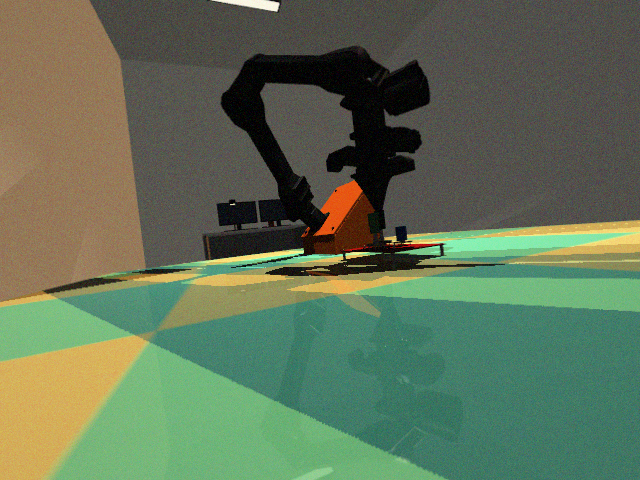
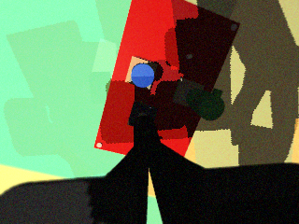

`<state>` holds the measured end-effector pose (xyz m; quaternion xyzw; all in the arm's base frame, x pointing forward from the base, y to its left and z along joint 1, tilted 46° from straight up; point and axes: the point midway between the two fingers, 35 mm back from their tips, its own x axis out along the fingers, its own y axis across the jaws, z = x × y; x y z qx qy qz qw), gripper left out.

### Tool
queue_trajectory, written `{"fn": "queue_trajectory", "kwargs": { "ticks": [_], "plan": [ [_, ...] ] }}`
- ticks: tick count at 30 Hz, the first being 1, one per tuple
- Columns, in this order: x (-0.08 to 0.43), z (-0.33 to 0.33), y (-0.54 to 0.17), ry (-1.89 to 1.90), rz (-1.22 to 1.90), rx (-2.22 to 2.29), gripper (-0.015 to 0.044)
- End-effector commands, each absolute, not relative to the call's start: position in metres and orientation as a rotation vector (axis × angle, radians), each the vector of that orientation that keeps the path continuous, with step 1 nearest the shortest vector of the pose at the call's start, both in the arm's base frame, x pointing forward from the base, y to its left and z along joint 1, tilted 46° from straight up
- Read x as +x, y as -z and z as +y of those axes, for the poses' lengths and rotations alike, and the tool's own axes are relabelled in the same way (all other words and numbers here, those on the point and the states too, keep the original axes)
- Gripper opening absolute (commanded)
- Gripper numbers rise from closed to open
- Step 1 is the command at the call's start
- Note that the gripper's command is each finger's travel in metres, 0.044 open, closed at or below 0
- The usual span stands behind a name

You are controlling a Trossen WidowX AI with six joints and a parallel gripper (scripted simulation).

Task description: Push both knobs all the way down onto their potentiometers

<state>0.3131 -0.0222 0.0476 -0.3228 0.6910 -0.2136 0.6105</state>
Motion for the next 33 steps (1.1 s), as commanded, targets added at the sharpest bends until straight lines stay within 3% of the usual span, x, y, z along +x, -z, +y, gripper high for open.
{"fn": "queue_trajectory", "kwargs": {
  "ticks": [1,33],
  "plan": [
    [0.3132,-0.0229,-0.0474,0.492,1.596,-0.75,0.0],
    [0.3127,-0.0307,-0.0398,0.492,1.596,-0.75,0.0]
  ]
}}
